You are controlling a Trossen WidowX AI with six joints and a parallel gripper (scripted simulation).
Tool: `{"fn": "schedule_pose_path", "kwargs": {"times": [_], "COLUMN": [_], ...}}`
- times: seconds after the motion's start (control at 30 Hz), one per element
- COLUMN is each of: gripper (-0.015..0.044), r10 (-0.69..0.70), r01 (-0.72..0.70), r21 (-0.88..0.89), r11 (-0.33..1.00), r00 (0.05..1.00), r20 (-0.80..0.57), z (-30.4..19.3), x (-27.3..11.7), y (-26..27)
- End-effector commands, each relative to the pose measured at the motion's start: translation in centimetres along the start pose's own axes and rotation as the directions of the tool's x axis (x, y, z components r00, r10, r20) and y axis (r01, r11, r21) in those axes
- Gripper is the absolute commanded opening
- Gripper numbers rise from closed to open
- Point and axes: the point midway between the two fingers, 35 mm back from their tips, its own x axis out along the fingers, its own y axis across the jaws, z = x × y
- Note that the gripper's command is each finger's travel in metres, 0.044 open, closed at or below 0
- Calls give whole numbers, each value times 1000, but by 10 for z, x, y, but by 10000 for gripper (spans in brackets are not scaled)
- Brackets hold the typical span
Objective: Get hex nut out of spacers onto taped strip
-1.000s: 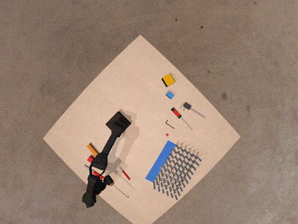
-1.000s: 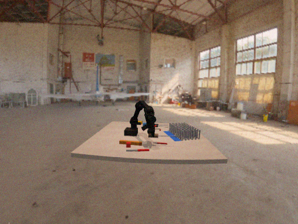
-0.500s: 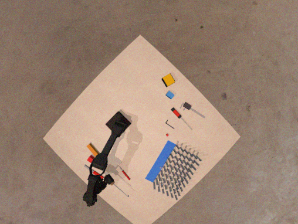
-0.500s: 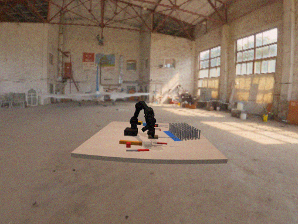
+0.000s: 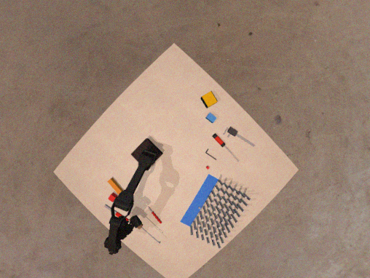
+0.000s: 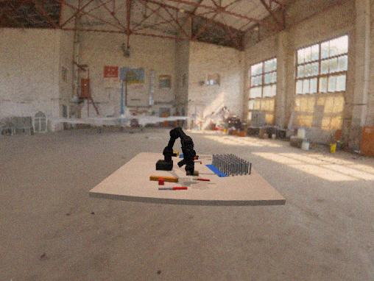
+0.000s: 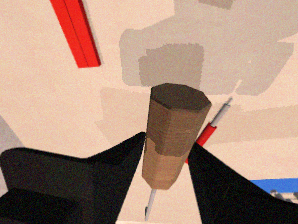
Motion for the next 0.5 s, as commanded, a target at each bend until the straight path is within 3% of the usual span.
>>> {"fn": "schedule_pose_path", "kwargs": {"times": [0.0,0.47], "gripper": [0,0], "r10": [-7,-7], "r01": [7,7], "r21": [-2,-2], "r11": [1000,1000], "r00": [1000,1000], "r20": [-5,-5], "z": [1,4], "x": [5,16], "y": [-1,0]}}
